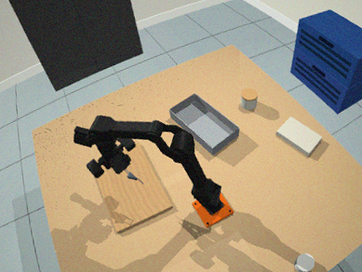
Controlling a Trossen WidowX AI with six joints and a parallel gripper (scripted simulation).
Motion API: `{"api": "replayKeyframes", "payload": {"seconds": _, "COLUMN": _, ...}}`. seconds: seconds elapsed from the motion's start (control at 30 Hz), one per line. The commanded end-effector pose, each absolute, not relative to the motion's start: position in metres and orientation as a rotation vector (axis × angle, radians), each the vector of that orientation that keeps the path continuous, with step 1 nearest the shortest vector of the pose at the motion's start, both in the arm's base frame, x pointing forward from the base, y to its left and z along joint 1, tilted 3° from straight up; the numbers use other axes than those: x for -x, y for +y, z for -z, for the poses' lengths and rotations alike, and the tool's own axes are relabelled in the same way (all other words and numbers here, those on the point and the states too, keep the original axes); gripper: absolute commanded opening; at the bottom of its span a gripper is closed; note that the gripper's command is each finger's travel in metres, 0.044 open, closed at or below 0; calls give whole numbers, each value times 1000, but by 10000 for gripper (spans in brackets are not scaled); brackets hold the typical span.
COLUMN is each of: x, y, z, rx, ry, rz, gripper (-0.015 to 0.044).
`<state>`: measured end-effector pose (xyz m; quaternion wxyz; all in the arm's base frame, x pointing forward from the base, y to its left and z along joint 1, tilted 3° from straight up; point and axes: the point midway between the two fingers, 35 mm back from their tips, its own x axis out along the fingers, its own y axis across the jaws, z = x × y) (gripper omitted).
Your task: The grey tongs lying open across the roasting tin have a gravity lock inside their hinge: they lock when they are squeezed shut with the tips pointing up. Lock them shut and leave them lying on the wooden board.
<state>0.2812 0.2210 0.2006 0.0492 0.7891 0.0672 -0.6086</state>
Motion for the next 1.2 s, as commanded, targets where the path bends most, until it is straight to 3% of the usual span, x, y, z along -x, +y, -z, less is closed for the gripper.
{"api": "replayKeyframes", "payload": {"seconds": 0.0, "x": -280, "y": 219, "z": -203, "rx": -2358, "ry": 188, "rz": 1951, "gripper": -150}}
{"api": "replayKeyframes", "payload": {"seconds": 0.23, "x": -275, "y": 213, "z": -208, "rx": -2262, "ry": 163, "rz": 2116, "gripper": -150}}
{"api": "replayKeyframes", "payload": {"seconds": 1.17, "x": -281, "y": 217, "z": -179, "rx": -2259, "ry": 162, "rz": 2119, "gripper": -150}}
